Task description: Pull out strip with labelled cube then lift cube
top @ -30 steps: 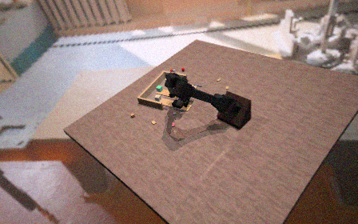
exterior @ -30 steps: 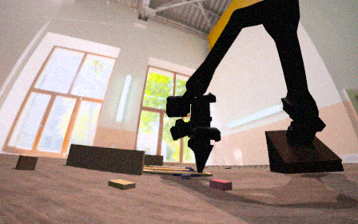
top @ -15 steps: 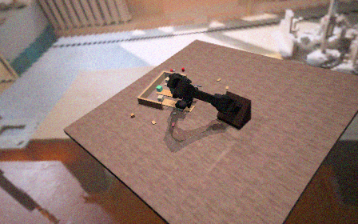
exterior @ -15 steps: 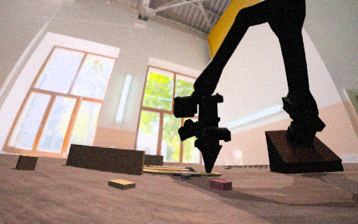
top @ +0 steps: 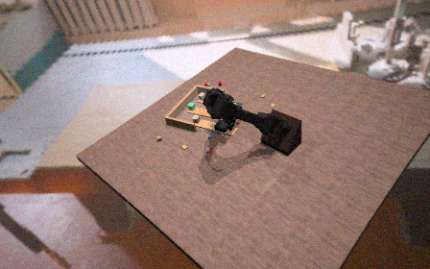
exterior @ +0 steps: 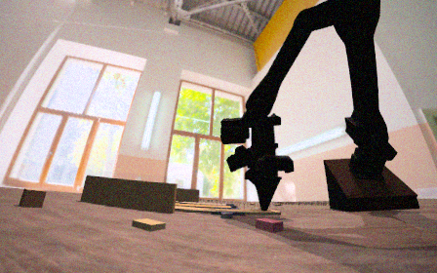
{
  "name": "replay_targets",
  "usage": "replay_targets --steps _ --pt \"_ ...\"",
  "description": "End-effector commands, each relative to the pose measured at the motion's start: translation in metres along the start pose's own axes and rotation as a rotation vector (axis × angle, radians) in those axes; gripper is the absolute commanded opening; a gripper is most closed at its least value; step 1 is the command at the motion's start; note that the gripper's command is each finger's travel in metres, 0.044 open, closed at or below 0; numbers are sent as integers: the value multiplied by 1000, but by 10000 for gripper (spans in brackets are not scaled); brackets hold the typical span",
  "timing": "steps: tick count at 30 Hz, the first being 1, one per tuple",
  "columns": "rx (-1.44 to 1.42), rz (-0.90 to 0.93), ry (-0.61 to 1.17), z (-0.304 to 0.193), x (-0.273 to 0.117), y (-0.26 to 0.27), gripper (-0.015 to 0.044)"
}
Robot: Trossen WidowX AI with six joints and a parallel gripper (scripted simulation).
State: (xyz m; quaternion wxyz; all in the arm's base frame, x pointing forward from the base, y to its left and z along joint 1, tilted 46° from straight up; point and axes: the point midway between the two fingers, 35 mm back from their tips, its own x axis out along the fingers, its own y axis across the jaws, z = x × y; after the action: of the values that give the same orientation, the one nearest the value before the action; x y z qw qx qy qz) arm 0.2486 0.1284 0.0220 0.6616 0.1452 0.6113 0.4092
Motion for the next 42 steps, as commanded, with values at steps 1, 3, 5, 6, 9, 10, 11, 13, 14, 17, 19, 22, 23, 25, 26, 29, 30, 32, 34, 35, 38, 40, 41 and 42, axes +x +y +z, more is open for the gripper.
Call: replay_targets --steps 1,3,5,6,9,10,11,13,14,17,19,22,23,25,26,29,30,32,34,35,38,40,41,42 --pt "6 5 19 -13 3 1 0" --pt "6 5 19 -16 3 1 0" --pt "6 5 19 -19 3 1 0" --pt "7 5 19 -20 3 1 0" --pt "7 5 19 -25 3 1 0" --pt "7 5 19 -27 3 1 0" --pt "7 5 20 -28 3 1 0" --pt "7 5 20 -32 3 1 0" --pt "7 5 20 -33 3 1 0" --pt "7 5 20 -38 3 1 0" --pt "7 5 20 -41 3 1 0" --pt "8 5 20 -45 3 1 0" --pt "8 5 20 -47 3 1 0" --pt "8 5 20 -50 3 1 0" --pt "8 5 21 -51 3 1 0" --pt "8 5 21 -56 3 1 0" --pt "8 5 21 -57 3 1 0" --pt "8 5 21 -60 3 1 0" --pt "8 5 21 -63 3 1 0" --pt "8 5 21 -65 3 1 0" --pt "9 5 21 -69 3 1 0" --pt "9 5 21 -72 3 1 0" --pt "9 5 21 -73 2 1 0" --pt "9 5 21 -75 2 1 0"
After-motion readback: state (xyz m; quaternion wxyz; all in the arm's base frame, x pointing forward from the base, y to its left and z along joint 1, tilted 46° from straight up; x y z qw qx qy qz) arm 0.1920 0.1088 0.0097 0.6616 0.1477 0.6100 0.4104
